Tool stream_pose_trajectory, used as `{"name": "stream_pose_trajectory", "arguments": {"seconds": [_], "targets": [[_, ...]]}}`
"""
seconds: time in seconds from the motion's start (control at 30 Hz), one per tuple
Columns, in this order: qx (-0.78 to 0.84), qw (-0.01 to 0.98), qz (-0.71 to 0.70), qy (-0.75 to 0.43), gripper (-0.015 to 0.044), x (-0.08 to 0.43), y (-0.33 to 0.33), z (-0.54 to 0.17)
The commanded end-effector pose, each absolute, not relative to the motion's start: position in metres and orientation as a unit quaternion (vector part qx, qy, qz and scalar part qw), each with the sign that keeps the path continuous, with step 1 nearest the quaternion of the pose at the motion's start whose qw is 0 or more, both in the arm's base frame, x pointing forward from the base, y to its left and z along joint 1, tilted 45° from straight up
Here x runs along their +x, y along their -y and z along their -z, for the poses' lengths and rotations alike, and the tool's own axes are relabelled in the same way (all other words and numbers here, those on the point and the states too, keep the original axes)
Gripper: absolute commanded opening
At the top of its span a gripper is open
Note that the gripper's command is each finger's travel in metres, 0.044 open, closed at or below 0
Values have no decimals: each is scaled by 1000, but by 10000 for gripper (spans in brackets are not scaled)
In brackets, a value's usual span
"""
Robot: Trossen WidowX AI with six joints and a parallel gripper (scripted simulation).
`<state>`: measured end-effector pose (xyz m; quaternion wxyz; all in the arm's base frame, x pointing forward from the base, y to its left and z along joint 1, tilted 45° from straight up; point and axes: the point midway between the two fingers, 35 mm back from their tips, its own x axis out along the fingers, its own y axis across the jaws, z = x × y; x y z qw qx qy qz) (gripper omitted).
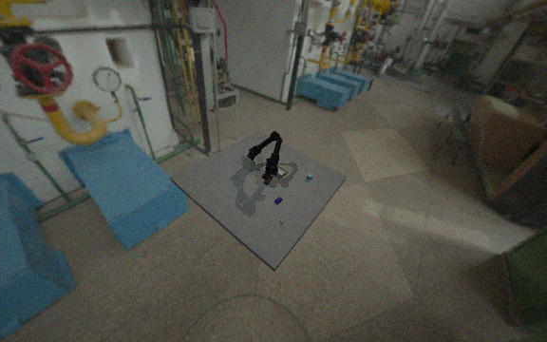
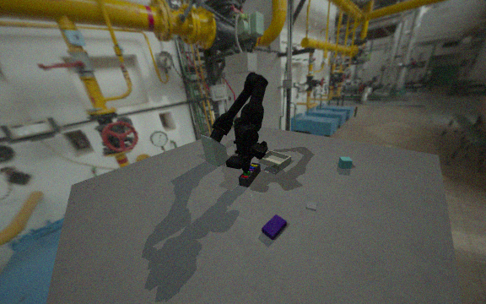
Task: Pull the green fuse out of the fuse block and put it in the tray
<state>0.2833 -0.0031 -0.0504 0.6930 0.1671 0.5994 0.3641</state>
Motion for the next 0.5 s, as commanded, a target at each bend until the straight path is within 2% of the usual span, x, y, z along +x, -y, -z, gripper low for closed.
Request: {"name": "stream_pose_trajectory", "arguments": {"seconds": [0.0,0.47], "targets": [[164,694,-364,-599,0,283,6,49],[165,694,-364,-599,0,283,10,44]]}}
